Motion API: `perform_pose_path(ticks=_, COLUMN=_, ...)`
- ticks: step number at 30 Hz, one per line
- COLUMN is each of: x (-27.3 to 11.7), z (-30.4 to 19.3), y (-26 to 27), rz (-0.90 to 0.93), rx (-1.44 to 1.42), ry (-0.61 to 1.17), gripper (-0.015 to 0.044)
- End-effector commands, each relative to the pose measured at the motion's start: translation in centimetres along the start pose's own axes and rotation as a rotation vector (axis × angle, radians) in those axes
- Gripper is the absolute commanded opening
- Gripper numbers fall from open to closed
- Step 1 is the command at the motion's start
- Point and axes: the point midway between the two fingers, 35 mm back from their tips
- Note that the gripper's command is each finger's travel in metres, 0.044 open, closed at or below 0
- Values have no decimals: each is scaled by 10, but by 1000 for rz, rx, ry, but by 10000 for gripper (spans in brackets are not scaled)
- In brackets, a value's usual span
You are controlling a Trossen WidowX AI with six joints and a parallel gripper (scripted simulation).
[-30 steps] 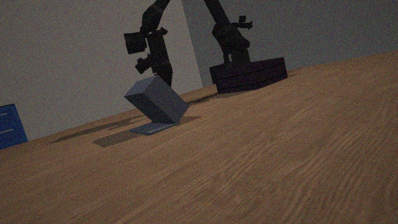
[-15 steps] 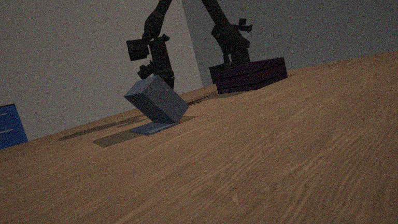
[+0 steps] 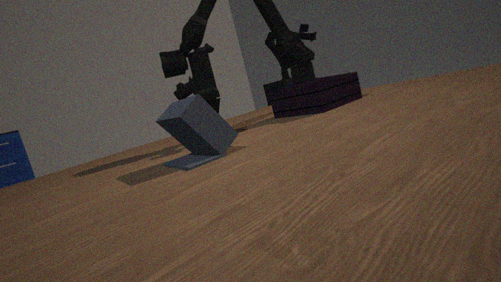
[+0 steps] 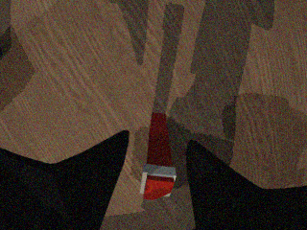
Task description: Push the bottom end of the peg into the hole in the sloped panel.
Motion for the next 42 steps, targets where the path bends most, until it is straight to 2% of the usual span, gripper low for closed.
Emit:
perform_pose_path(ticks=1, x=-1, z=0, y=0, rz=1, rx=0, ry=-1, gripper=99)
perform_pose_path(ticks=4, x=-1, z=0, y=0, rz=1, rx=0, ry=-1, gripper=20)
perform_pose_path(ticks=7, x=-1, z=0, y=0, rz=1, rx=0, ry=-1, gripper=0)
perform_pose_path(ticks=17, x=-3, z=1, y=0, rz=1, rx=0, ry=-1, gripper=0)
perform_pose_path(ticks=33, x=-77, z=2, y=-1, rz=5, rx=-6, ry=6, gripper=0)
perform_pose_path(ticks=42, x=-79, z=2, y=4, rz=-1, rx=-24, ry=-19, gripper=0)
Point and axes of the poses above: the point midway between the two fingers, 35 mm back from their tips, its own x axis out along the fingers, its own y axis across the jaws, z = x × y, and after that the axes turned 3 degrees about -x, right-handed
